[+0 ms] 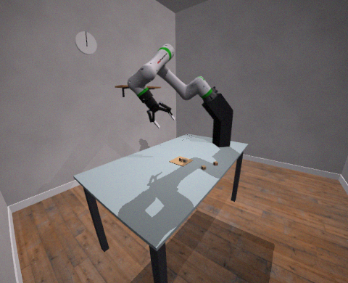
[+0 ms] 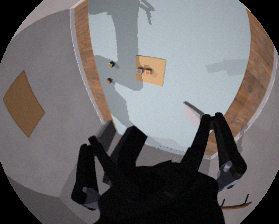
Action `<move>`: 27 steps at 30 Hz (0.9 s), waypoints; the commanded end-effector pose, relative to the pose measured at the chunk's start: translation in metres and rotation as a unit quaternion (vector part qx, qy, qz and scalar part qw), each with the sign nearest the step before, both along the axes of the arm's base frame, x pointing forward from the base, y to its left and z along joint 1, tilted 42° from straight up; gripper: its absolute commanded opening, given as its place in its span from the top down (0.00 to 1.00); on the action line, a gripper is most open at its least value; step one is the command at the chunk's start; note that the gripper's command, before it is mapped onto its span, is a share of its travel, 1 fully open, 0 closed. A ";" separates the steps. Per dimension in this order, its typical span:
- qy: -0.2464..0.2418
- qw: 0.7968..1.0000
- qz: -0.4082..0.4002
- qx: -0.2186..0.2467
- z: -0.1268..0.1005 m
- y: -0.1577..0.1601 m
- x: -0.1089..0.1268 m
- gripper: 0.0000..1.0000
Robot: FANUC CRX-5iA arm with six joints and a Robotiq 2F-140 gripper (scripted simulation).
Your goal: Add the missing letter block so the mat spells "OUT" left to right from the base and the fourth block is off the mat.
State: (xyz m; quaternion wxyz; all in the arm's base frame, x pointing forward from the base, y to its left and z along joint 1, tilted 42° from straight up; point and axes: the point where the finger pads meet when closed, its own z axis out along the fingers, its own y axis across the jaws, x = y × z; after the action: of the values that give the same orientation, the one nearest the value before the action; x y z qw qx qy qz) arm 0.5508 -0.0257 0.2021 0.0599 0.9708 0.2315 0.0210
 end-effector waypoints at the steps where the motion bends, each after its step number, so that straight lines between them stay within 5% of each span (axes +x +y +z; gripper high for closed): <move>1: -0.006 0.999 0.053 -0.012 -0.014 -0.005 0.010 0.00; 19: -0.002 0.955 0.288 -0.077 -0.075 -0.022 0.047 0.00; 27: 0.007 0.902 0.417 -0.111 -0.108 -0.026 0.063 0.00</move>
State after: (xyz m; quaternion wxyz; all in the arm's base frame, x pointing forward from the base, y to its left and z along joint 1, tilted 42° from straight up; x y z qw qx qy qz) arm 0.6077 -0.0502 0.1063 0.1426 0.8058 0.5747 0.0123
